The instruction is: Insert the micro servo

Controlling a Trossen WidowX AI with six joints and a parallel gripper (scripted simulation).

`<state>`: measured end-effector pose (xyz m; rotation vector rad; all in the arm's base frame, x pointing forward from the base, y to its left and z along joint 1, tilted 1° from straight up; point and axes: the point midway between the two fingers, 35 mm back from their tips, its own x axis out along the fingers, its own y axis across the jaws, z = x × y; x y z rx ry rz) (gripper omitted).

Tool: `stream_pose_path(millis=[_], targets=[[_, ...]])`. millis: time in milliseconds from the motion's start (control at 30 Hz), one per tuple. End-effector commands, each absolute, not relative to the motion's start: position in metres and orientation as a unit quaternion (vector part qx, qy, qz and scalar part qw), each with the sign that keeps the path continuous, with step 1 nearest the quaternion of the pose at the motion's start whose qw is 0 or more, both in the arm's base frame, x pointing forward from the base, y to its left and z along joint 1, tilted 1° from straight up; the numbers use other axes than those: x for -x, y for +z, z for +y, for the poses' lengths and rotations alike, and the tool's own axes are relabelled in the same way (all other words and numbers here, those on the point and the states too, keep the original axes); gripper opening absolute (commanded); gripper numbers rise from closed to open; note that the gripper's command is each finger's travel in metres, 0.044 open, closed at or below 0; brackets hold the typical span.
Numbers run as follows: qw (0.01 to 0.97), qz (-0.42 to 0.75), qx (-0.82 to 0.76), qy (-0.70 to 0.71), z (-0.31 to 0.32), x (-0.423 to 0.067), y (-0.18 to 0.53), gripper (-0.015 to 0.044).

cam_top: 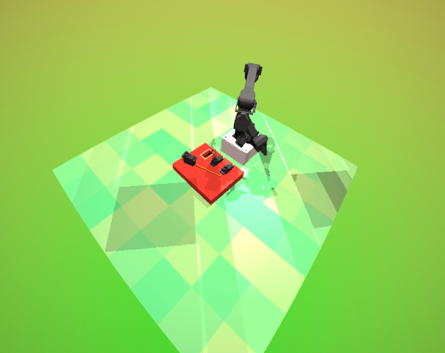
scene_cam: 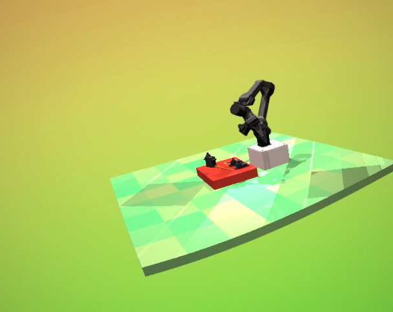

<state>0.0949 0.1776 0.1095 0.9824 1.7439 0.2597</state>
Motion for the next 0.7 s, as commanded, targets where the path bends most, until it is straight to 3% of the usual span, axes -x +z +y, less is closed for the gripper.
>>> stream_pose_path(millis=[0, 667], targets=[[0.534, 0.730, -0.413, 0.107, 0.177, -0.096, 0.110, 0.0426], [0.610, 0.633, -0.448, -0.164, 0.088, -0.232, 0.100, 0.0440]])
